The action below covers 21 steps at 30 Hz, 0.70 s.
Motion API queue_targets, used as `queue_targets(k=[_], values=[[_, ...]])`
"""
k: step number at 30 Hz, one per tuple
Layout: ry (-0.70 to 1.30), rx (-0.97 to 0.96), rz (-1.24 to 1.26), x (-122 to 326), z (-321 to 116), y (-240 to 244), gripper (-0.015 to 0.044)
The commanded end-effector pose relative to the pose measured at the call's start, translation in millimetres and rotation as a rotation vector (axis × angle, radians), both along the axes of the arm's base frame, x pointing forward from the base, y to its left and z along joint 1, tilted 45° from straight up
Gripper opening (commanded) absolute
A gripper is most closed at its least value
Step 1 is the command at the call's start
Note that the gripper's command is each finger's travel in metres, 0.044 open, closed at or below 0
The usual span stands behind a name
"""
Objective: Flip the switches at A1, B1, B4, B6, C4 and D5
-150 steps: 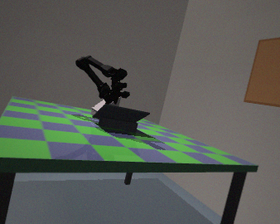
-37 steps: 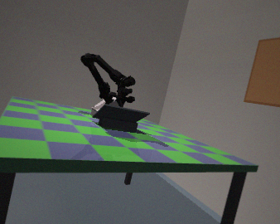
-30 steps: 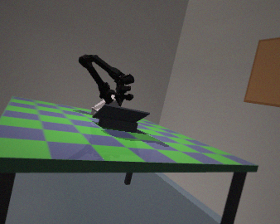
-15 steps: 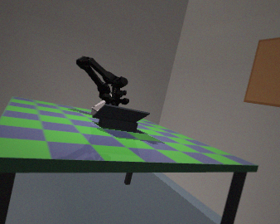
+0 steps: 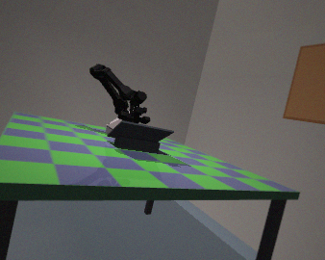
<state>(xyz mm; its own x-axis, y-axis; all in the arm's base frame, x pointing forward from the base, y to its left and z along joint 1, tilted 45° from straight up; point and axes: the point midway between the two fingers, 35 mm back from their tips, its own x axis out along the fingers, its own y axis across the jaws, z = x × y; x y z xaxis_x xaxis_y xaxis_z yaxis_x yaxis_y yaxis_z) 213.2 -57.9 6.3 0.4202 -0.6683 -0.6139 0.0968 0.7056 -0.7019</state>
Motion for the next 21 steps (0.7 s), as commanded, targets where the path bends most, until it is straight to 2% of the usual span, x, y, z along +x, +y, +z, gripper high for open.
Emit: queue_targets(k=[1,21], values=[[0.013,-0.001,0.003,-0.1,-5.0,-3.4,0.0],[0.013,-0.001,0.003,1.3,-7.1,-5.8,0.0]])
